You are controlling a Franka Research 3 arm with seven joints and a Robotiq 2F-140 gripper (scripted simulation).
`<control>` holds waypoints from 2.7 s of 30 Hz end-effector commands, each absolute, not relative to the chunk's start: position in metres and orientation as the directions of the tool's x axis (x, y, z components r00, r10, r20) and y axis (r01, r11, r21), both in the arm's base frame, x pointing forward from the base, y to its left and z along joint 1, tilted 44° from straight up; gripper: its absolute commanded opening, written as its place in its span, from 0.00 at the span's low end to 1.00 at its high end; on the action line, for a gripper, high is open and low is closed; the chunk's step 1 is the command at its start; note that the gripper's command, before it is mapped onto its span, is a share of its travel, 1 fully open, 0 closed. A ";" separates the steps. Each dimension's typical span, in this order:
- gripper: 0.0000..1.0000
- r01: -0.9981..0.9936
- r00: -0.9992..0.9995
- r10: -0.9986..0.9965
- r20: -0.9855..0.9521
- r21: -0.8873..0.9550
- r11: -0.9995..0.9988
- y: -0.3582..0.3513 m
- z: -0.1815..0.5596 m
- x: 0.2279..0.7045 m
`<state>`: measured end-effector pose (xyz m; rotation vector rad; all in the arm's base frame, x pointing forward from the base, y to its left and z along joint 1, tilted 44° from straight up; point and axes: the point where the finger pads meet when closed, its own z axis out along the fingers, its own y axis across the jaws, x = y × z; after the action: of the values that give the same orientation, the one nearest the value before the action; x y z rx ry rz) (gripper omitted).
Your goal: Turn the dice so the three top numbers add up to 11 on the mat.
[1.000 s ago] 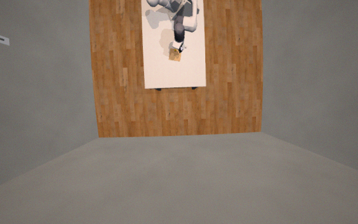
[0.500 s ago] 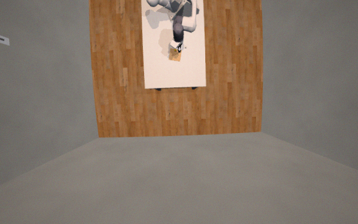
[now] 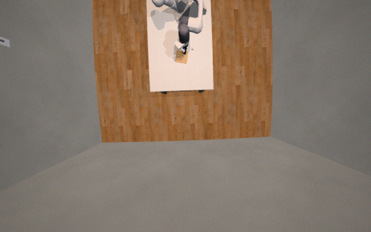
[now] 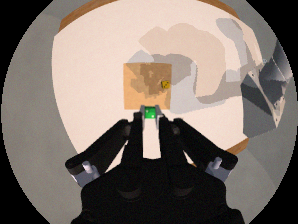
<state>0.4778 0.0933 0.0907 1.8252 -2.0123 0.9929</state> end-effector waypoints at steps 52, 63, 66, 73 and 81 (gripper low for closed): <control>0.09 -0.345 -0.901 -0.430 0.055 -0.692 0.634 0.071 0.109 0.474; 0.09 -0.189 -0.946 -0.319 -0.061 -0.694 0.694 0.067 0.113 0.474; 0.09 -0.133 -0.955 -0.278 -0.102 -0.691 0.711 0.065 0.114 0.473; 0.09 -0.024 -0.964 -0.196 -0.180 -0.677 0.736 0.062 0.116 0.473; 0.09 0.055 -0.962 -0.136 -0.235 -0.661 0.748 0.060 0.117 0.472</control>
<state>0.4715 0.0601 0.1148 0.2548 -3.1333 1.2027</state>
